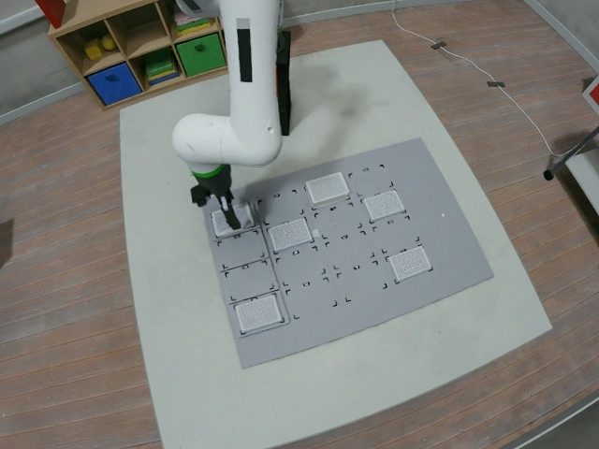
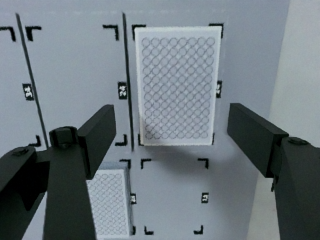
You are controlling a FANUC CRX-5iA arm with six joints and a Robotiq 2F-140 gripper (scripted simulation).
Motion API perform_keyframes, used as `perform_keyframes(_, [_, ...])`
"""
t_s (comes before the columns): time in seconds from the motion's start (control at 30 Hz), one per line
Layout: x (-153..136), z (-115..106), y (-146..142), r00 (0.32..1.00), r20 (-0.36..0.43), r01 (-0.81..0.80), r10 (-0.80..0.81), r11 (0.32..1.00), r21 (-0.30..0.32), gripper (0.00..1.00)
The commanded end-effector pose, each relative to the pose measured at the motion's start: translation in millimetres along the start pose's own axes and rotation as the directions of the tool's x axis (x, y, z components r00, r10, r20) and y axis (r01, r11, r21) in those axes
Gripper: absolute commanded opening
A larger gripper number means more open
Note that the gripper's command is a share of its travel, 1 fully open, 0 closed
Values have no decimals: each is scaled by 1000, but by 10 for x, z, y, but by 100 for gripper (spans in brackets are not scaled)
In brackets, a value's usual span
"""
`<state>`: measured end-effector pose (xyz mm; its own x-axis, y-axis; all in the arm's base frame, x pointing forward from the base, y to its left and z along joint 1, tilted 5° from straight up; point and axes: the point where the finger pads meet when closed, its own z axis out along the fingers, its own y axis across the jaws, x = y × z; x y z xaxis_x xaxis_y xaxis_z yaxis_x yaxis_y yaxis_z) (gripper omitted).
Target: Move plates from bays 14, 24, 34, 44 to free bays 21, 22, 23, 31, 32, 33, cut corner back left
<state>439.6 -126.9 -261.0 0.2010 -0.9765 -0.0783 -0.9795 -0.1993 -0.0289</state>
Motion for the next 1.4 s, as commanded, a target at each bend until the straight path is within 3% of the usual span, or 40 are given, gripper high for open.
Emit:
perform_keyframes(0.0, [132, -6, 73, 1000, 0, 1, -1, 1000, 2, 70])
perform_keyframes(0.37, [132, -6, 73, 1000, 0, 1, -1, 1000, 2, 70])
perform_keyframes(1.37, [132, 332, 73, 1000, 1, 1, -1, 1000, 2, 70])
